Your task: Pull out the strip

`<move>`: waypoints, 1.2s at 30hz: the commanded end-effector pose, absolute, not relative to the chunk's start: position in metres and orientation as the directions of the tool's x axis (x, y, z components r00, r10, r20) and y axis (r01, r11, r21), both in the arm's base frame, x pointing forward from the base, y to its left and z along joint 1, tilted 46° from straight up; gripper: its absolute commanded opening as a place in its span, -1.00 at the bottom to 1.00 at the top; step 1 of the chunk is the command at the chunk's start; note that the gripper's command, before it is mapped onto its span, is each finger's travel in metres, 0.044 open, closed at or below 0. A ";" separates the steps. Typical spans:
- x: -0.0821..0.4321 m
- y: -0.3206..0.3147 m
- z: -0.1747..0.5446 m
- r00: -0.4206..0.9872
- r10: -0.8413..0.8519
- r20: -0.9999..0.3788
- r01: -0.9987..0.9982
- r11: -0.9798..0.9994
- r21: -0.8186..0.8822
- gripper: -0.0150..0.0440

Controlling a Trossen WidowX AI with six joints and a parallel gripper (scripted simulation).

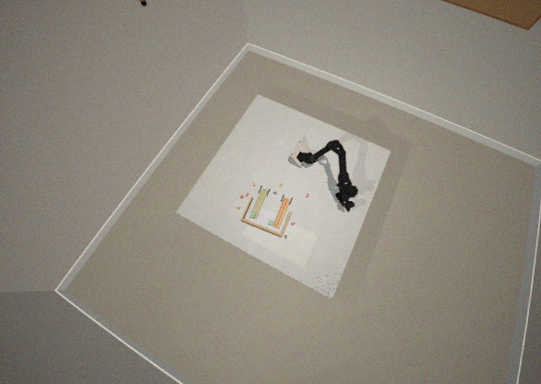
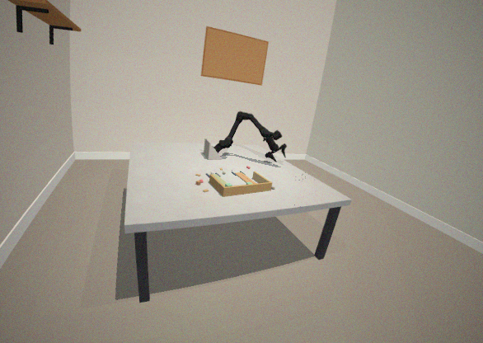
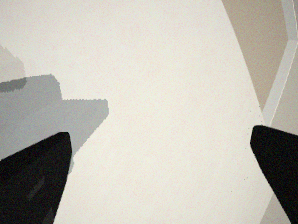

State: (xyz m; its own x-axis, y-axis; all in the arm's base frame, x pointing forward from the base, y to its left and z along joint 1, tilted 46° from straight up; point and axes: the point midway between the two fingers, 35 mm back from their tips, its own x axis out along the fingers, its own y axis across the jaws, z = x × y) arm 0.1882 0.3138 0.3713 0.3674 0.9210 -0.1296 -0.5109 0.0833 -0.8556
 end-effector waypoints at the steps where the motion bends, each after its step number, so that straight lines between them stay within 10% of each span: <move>1: 0.244 0.288 0.330 0.447 0.868 -0.217 -0.660 0.156 -0.735 0.86; 15: 0.361 0.123 0.216 0.634 0.663 -0.398 -0.756 0.640 -0.138 0.86; 30: 0.330 -0.093 0.116 0.794 0.444 -0.416 -0.081 0.755 0.650 0.86; 36: 0.319 -0.111 0.109 0.813 0.418 -0.405 -0.005 0.701 0.713 0.86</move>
State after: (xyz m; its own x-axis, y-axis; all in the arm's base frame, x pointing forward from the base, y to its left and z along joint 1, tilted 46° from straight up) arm 0.3243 -0.1059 0.1133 0.8082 0.4156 -0.4172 -0.0357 0.7417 0.6698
